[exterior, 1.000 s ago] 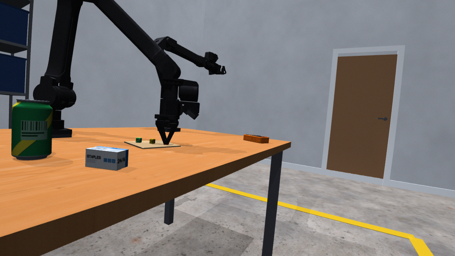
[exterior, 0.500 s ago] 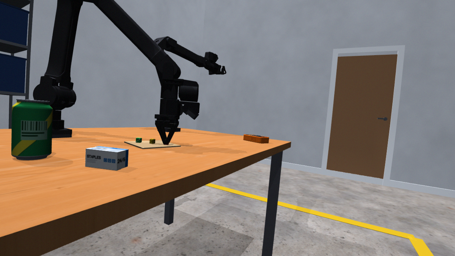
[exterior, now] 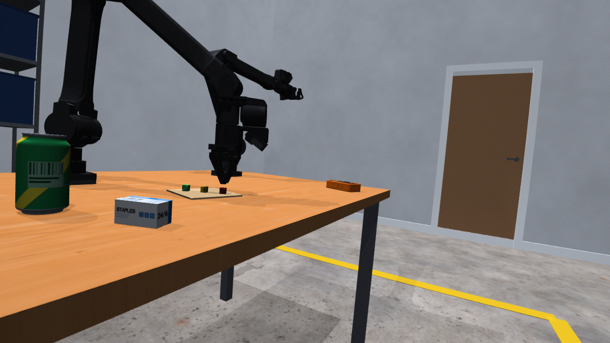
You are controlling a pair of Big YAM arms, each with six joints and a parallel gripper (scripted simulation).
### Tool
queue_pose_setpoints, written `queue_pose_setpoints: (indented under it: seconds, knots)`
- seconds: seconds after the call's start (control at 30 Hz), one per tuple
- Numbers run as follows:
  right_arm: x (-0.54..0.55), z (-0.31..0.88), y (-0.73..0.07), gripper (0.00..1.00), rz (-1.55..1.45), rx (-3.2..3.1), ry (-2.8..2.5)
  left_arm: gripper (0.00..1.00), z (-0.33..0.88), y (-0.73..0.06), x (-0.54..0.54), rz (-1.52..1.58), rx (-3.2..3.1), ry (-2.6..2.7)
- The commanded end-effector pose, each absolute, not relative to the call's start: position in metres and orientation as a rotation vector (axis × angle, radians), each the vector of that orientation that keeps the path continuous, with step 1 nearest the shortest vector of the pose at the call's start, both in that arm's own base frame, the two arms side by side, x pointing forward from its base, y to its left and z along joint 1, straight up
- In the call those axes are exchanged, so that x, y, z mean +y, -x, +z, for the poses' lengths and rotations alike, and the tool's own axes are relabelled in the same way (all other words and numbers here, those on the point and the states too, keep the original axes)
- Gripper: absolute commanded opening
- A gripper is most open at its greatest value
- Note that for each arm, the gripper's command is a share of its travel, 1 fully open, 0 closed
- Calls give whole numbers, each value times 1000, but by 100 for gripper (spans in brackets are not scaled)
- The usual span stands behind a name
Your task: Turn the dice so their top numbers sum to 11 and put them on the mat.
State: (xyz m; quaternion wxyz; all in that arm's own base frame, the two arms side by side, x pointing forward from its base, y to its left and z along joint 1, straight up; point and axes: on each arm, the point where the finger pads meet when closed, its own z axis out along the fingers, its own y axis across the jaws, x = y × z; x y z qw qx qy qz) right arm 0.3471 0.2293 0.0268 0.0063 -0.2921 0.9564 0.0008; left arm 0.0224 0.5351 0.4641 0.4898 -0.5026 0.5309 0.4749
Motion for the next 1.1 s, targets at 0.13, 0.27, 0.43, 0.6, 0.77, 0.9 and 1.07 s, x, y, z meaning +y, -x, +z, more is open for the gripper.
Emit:
queue_pose_setpoints:
  seconds: [0.13, 0.27, 0.43, 0.6, 0.77, 0.9, 1.07]
  knots:
    - [245, 85, -359, 30, 32, 2936, 929, 100, 501, -17, 545, 1187, 1223, 1187]
    - [244, 100, -358, 30, 27, 2947, 933, 100, 501, -17, 545, 1187, 1223, 1187]
    - [230, 85, -338, 30, -4, 3010, 953, 100, 501, -17, 545, 1187, 1223, 1187]
    - [243, 111, -356, 30, 22, 2957, 936, 100, 501, -17, 545, 1187, 1223, 1187]
    - [238, 98, -349, 100, 11, 2980, 943, 100, 501, -17, 545, 1187, 1223, 1187]
    - [238, 99, -349, 100, 12, 2978, 943, 100, 501, -17, 545, 1187, 1223, 1187]
    - [238, 99, -349, 100, 12, 2978, 943, 100, 501, -17, 545, 1187, 1223, 1187]
